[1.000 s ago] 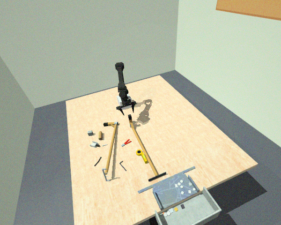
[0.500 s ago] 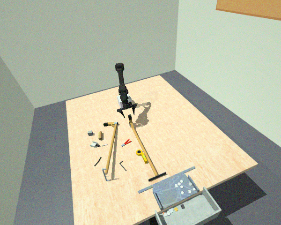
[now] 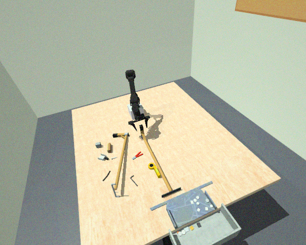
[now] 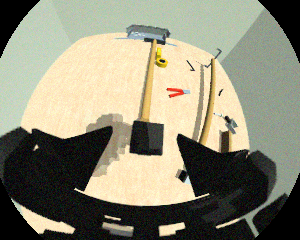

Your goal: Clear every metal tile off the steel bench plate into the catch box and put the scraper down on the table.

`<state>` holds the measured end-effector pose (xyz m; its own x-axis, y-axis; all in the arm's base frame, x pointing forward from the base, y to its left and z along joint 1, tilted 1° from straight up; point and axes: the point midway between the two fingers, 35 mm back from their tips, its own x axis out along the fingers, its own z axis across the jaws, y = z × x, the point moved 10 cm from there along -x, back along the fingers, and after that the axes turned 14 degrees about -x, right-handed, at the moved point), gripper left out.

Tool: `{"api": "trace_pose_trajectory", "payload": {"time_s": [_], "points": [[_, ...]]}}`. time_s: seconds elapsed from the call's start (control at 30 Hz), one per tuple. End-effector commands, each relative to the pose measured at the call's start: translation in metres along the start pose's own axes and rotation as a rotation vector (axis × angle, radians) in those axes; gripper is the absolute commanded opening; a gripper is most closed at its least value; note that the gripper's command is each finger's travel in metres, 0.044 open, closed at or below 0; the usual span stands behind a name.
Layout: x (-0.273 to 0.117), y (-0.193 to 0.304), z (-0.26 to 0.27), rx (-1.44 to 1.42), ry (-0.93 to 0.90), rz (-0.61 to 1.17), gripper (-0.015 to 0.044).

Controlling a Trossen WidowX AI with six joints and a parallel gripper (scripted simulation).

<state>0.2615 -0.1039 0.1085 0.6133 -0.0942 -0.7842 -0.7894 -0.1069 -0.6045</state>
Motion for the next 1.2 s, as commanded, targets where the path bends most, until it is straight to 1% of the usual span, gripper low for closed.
{"api": "trace_pose_trajectory", "payload": {"time_s": [0.0, 0.33, 0.37, 0.77, 0.93, 1.0, 1.03, 1.17], "points": [[0.006, 0.0, 0.0, 0.005, 0.004, -0.001, 0.044], [0.022, 0.002, 0.001, 0.005, 0.004, -0.002, 0.044], [0.017, 0.002, 0.001, 0.0, 0.0, -0.001, 0.0414], [0.017, 0.002, 0.001, 0.0, 0.0, -0.001, 0.0099], [0.017, 0.002, 0.001, 0.0, 0.0, -0.001, 0.0065], [0.017, 0.002, 0.001, 0.0, 0.0, -0.001, 0.0013], [0.017, 0.002, 0.001, 0.0, 0.0, -0.001, 0.0], [0.016, 0.001, 0.001, 0.001, 0.0, -0.001, 0.0]]}}
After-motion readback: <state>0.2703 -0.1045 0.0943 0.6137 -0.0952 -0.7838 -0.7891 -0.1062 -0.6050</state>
